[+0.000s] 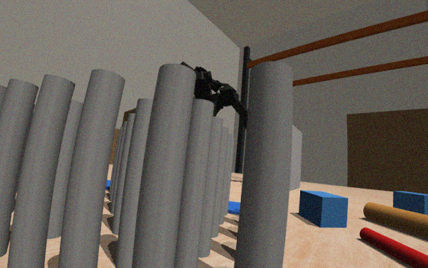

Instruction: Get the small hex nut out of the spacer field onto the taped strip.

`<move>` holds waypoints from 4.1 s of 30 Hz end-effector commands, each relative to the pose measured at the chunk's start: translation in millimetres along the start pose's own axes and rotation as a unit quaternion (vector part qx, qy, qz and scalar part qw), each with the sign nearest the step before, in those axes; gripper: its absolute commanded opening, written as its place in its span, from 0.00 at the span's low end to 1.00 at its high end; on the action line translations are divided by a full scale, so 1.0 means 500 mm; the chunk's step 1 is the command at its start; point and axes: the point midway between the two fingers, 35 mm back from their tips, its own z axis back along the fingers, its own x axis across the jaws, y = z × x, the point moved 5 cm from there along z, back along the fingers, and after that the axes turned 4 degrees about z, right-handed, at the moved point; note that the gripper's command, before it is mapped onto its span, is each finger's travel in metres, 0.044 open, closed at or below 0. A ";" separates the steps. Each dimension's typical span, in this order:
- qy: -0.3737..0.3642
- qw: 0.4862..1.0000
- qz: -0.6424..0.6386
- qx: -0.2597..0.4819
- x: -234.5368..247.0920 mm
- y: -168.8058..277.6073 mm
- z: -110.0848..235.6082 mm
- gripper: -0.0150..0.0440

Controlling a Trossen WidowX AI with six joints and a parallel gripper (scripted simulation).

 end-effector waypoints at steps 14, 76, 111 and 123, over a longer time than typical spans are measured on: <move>-0.065 0.997 0.038 -0.018 0.155 -0.151 -0.056 0.25; -0.141 0.972 0.177 0.061 0.974 -0.093 -0.189 0.25; -0.116 0.976 0.169 0.074 1.137 0.096 -0.286 0.25; -0.116 0.976 0.169 0.074 1.135 0.110 -0.311 0.25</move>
